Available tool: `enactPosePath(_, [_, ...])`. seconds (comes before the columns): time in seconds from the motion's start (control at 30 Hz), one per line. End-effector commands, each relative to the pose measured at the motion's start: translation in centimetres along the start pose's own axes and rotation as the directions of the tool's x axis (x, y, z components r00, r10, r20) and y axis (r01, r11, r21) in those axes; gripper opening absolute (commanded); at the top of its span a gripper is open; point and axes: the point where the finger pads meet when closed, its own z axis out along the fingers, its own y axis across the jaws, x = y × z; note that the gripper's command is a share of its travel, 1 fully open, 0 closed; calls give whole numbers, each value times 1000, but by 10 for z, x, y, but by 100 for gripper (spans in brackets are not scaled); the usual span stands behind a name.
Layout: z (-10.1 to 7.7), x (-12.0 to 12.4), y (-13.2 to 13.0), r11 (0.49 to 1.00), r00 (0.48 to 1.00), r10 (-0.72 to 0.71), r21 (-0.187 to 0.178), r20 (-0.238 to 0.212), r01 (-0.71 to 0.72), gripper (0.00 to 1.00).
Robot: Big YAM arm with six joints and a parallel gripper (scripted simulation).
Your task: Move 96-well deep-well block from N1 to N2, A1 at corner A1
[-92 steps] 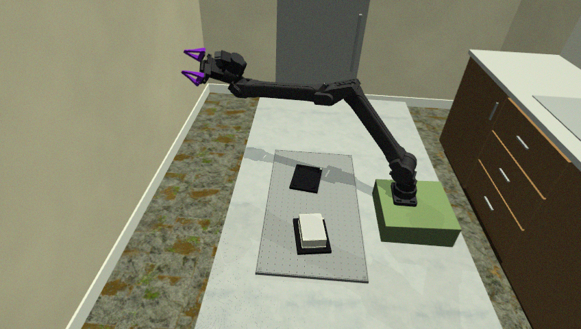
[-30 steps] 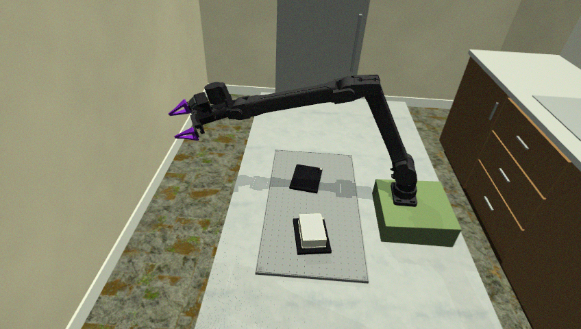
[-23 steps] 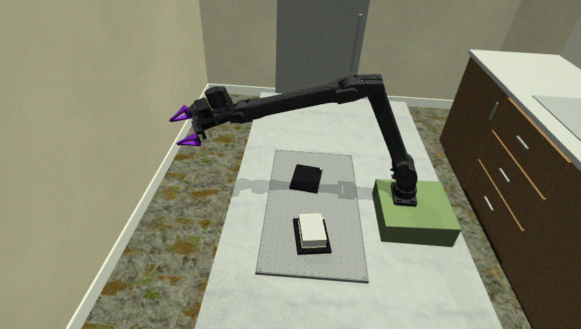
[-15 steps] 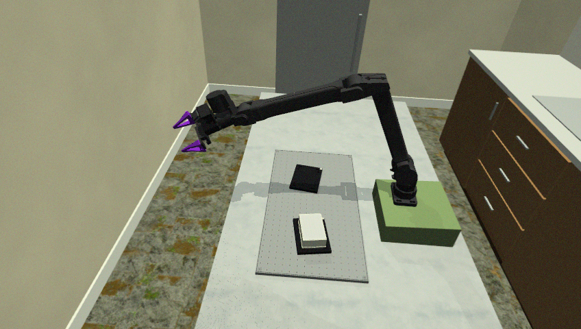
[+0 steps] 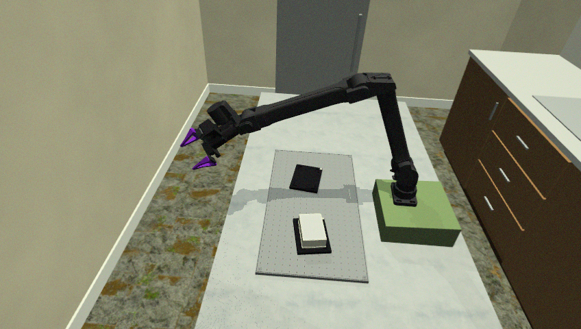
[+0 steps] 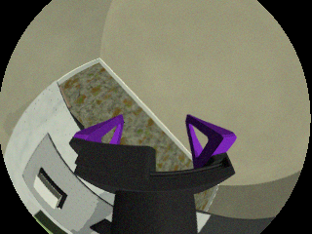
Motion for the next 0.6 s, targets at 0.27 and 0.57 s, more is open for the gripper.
enactPosePath(0.27, [-30, -53, 10, 996, 996, -88, -4, 9, 88, 100])
enactPosePath(0.57, [-32, -28, 69, 990, 991, -120, -79, -54, 115, 100])
